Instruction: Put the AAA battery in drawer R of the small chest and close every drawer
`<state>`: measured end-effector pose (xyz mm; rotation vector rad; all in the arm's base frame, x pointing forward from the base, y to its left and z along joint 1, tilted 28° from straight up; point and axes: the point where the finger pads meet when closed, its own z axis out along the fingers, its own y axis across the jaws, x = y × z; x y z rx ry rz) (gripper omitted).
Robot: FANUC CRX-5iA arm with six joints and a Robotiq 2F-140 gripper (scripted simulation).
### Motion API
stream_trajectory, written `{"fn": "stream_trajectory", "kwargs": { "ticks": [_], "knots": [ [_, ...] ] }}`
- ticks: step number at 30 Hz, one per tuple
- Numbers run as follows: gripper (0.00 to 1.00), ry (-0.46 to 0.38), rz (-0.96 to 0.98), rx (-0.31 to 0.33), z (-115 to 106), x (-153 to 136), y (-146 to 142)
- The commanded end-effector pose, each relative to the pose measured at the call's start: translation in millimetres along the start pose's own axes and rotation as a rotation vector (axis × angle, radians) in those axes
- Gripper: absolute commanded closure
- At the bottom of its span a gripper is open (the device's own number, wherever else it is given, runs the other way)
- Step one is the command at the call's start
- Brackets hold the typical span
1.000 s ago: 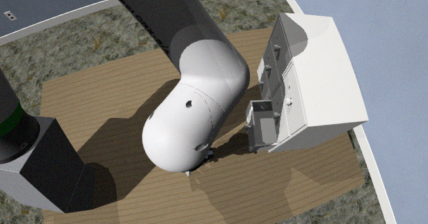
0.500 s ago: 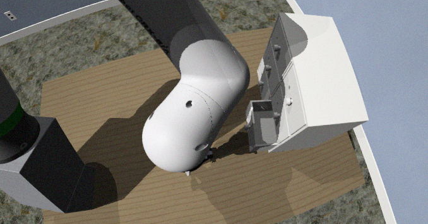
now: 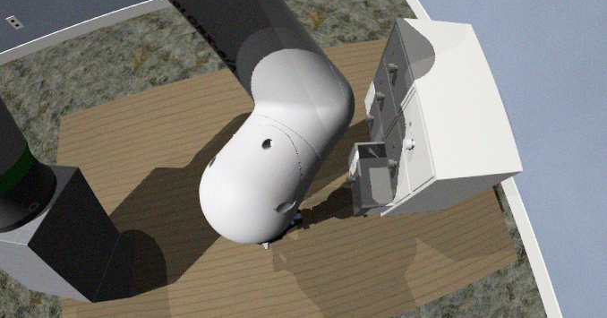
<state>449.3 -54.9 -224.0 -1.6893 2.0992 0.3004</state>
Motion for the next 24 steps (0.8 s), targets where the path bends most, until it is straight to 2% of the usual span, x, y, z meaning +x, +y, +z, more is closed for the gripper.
{"fn": "stream_trajectory", "kwargs": {
  "ticks": [1,4,5,8,19,24],
  "knots": [
    [0.97,0.0,0.0,0.0,-33,0,0],
    [0.97,0.0,0.0,0.0,-69,0,0],
    [0.97,0.0,0.0,0.0,-69,0,0],
    [0.97,0.0,0.0,0.0,-89,0,0],
    [0.97,0.0,0.009,0.0,-91,0,0],
    [0.97,0.001,0.131,-0.001,-91,-7,-6]
  ]
}}
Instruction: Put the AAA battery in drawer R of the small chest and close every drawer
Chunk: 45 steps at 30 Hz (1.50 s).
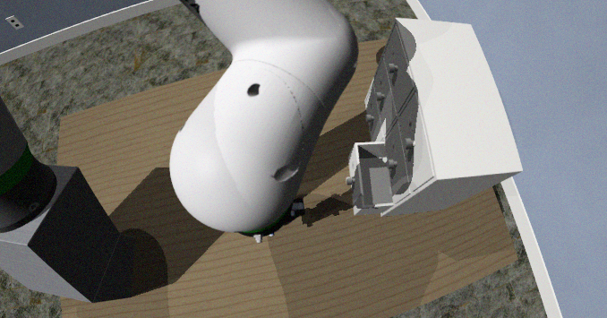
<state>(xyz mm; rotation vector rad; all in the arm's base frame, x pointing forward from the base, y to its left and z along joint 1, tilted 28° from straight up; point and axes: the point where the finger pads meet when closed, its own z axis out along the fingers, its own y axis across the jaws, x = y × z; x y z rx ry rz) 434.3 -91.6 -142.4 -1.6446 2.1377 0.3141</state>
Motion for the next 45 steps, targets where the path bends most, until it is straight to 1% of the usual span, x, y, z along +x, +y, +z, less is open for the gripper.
{"fn": "stream_trajectory", "kwargs": {
  "ticks": [1,3,5,7,8,20,22,23,27,31,37,39,40,45],
  "knots": [
    [0.97,0.002,0.133,-0.001,0,-8,-6],
    [0.97,0.003,0.248,-0.001,0,-15,-11],
    [0.97,0.003,0.248,-0.001,0,-15,-11],
    [0.97,0.004,0.388,-0.001,0,-24,-17],
    [0.97,0.004,0.466,0.0,0,-29,-20],
    [0.97,-0.045,0.947,0.015,0,-98,-54],
    [0.97,-0.045,0.947,0.015,0,-98,-54],
    [0.97,-0.053,1.065,0.014,0,-102,-56],
    [0.97,-0.063,1.216,0.011,0,-113,-60],
    [0.97,-0.059,1.379,0.007,0,-116,-61],
    [0.97,-0.018,1.617,0.001,-4,-116,-61],
    [0.97,-0.018,1.617,0.001,-4,-116,-61],
    [0.97,0.001,1.665,0.001,-6,-116,-61],
    [0.97,0.001,1.665,0.001,-20,-116,-61]
  ]
}}
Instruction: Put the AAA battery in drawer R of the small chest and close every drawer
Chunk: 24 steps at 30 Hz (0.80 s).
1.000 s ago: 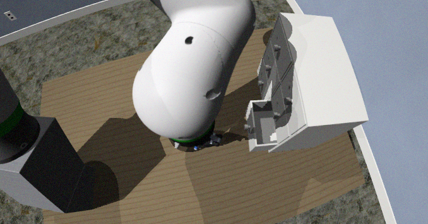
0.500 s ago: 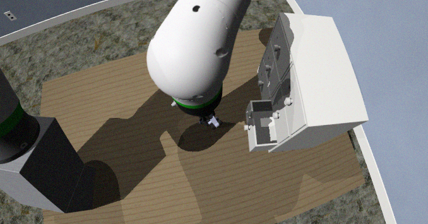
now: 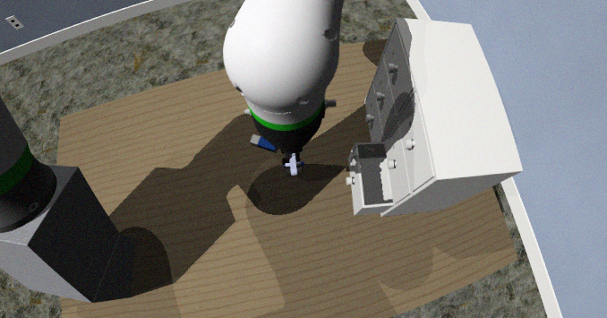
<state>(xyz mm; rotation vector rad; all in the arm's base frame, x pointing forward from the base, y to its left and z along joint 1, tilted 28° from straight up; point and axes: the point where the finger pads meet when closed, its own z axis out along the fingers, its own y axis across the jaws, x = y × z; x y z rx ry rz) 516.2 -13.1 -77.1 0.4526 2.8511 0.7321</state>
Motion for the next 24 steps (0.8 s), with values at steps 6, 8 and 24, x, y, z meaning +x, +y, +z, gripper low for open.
{"fn": "stream_trajectory", "kwargs": {
  "ticks": [6,8,24],
  "knots": [
    [0.97,0.031,0.046,0.036,-20.3,0.5,1.6],
    [0.97,0.031,0.046,0.036,-20.4,0.5,1.6],
    [0.97,-0.019,0.045,0.037,-19.7,1.7,1.7]
  ]
}}
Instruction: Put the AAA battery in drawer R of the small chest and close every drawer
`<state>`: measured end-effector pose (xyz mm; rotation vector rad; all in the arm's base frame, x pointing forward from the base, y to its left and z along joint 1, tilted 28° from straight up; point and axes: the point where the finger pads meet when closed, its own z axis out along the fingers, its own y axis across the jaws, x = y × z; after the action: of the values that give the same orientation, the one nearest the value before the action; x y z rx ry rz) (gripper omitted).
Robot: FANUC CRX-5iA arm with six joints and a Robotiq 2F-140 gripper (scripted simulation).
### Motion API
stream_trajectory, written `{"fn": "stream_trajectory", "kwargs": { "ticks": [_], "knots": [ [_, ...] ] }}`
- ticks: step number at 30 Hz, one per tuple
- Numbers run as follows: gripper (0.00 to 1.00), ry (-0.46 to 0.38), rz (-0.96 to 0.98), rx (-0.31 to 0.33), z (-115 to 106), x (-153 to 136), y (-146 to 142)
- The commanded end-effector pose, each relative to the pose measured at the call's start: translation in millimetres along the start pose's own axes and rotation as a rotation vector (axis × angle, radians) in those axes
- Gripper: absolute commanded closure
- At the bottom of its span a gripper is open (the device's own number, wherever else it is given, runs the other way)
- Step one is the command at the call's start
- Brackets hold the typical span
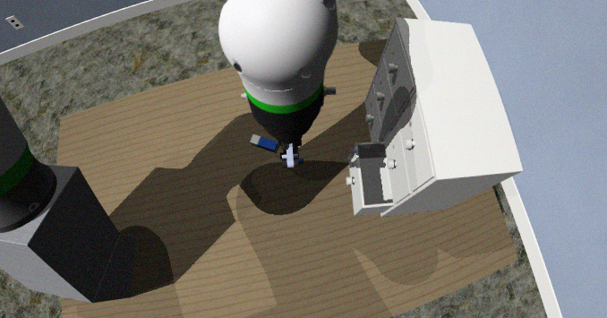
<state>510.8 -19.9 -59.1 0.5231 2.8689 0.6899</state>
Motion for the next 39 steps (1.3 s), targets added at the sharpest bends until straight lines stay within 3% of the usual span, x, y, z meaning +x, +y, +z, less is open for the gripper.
{"fn": "stream_trajectory", "kwargs": {
  "ticks": [1,8,19,21,28,39],
  "knots": [
    [0.97,-0.03,0.0,0.0,0,1,0],
    [0.97,-0.095,0.0,0.0,1,2,0],
    [0.97,-0.338,0.0,-0.001,4,8,0],
    [0.97,-0.338,0.0,-0.001,4,8,0],
    [0.97,-0.465,0.0,0.0,6,11,0],
    [0.97,-0.557,0.0,-0.001,8,14,0]
  ]
}}
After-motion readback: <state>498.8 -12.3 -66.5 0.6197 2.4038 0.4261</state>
